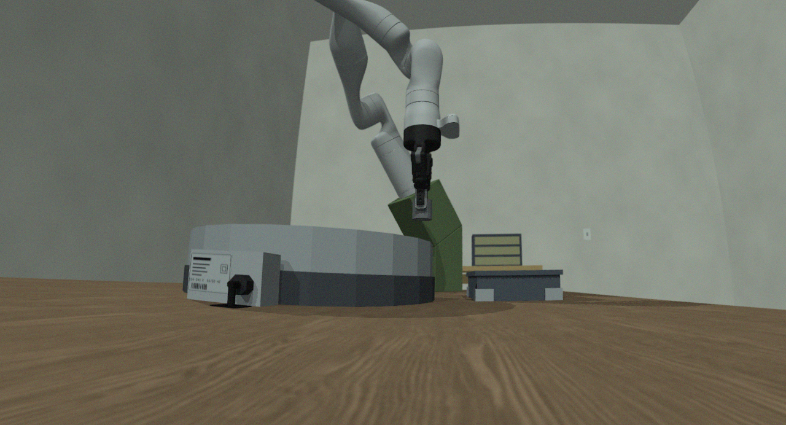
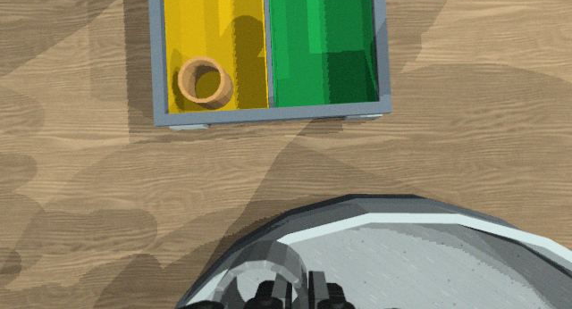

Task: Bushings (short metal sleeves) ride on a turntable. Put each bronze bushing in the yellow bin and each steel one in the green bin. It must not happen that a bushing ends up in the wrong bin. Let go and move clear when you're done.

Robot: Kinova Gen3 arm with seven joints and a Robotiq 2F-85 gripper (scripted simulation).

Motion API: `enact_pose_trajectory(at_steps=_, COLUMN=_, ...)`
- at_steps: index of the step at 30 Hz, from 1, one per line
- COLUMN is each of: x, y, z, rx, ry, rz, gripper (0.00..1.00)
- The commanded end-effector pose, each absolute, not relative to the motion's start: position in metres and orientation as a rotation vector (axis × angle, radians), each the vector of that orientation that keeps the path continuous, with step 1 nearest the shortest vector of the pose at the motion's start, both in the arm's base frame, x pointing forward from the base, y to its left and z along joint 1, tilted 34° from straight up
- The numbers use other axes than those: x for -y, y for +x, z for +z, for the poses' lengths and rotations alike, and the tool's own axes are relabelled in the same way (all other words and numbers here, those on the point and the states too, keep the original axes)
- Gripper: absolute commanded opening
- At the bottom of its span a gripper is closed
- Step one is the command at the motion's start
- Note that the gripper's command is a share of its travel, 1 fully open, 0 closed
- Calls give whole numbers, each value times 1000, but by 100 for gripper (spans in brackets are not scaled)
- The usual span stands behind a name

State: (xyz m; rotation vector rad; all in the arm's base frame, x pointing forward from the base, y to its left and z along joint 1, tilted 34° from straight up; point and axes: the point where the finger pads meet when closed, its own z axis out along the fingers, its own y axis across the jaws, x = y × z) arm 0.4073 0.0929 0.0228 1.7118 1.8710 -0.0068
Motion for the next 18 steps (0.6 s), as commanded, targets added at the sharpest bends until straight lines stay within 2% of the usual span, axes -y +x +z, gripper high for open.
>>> enact_pose_trajectory(at_steps=1, x=-113, y=408, z=11, rx=-1898, ry=1692, rz=-7, gripper=0)
enact_pose_trajectory(at_steps=7, x=-163, y=416, z=-8, rx=-1898, ry=1692, rz=-7, gripper=0)
enact_pose_trajectory(at_steps=12, x=-163, y=416, z=-8, rx=-1898, ry=1692, rz=-7, gripper=0)
enact_pose_trajectory(at_steps=18, x=-213, y=424, z=-27, rx=-1898, ry=1691, rz=-7, gripper=0)
